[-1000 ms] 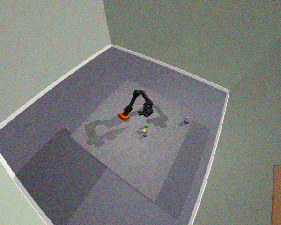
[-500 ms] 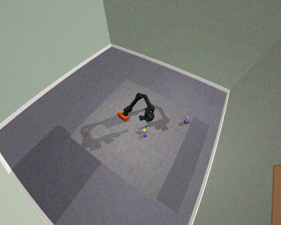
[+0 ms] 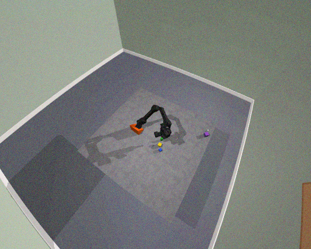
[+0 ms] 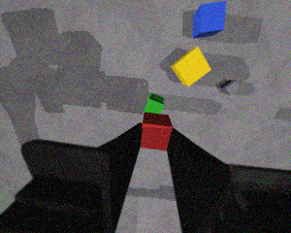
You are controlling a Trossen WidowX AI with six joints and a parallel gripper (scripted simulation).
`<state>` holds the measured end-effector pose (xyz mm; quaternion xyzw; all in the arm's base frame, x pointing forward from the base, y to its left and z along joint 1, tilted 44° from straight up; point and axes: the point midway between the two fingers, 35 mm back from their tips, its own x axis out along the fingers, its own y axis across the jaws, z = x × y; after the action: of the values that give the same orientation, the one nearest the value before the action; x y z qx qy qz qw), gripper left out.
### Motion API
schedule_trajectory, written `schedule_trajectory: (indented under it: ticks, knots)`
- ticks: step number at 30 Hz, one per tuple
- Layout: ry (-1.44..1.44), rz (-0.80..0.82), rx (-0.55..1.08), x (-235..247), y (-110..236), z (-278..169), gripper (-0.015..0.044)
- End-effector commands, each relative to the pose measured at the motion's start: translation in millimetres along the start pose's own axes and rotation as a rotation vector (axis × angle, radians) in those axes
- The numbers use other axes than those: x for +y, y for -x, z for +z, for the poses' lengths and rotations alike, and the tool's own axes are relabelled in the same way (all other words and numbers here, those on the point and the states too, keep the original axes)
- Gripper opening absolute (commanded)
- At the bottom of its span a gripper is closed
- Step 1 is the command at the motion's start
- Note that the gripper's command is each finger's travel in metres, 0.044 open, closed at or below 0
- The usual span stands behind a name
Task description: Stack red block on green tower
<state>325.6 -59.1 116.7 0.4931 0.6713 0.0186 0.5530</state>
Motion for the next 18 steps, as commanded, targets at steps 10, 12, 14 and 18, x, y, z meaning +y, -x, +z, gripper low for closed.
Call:
schedule_trajectory:
  ticks: [10,12,14,18]
  knots:
    - [-0.009,0.002,0.009,0,-32,-4,0.0000]
    - [-0.009,0.002,0.009,0,-39,-4,0.0000]
    - [-0.009,0.003,0.009,1,-49,-4,0.0000]
    - [-0.009,0.003,0.009,1,-55,-4,0.0000]
